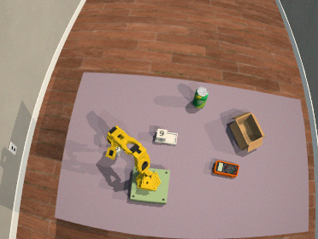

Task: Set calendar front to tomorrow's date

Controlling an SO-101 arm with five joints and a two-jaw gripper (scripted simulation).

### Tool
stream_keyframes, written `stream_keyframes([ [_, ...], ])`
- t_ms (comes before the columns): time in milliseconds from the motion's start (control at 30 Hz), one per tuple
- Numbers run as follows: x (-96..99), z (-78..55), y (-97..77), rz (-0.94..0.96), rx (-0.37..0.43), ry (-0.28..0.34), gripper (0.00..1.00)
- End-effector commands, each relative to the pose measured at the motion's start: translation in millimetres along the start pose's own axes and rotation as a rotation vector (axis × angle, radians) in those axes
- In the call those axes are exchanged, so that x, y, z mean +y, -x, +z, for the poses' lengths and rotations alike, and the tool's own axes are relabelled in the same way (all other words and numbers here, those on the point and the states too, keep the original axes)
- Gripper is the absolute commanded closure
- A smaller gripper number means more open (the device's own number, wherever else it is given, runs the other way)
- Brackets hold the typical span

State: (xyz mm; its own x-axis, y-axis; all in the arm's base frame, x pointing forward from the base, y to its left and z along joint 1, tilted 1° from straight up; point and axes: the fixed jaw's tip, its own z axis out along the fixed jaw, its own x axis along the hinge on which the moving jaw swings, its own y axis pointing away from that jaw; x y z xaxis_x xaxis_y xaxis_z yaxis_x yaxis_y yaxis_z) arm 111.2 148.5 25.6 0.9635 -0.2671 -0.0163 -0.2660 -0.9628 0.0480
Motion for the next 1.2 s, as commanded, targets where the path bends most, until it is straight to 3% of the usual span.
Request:
stream_keyframes([
  [0,-3.6,-6.1,0.1,-0.004,0.009,-0.029,0.64],
  [433,-3.7,-6.3,0.1,-0.004,0.010,-0.030,0.64],
  [567,-5.7,-10.8,-0.7,-0.004,0.019,-0.056,0.64],
  [700,-10.6,-23.6,-2.5,-0.004,0.045,-0.127,0.64],
  [867,-17.3,-48.8,-4.9,-0.004,0.095,-0.263,0.65],
  [933,-17.3,-48.8,-4.9,-0.004,0.095,-0.263,0.65],
  [1167,-20.8,-82.8,-6.2,-0.003,0.160,-0.441,0.65],
])
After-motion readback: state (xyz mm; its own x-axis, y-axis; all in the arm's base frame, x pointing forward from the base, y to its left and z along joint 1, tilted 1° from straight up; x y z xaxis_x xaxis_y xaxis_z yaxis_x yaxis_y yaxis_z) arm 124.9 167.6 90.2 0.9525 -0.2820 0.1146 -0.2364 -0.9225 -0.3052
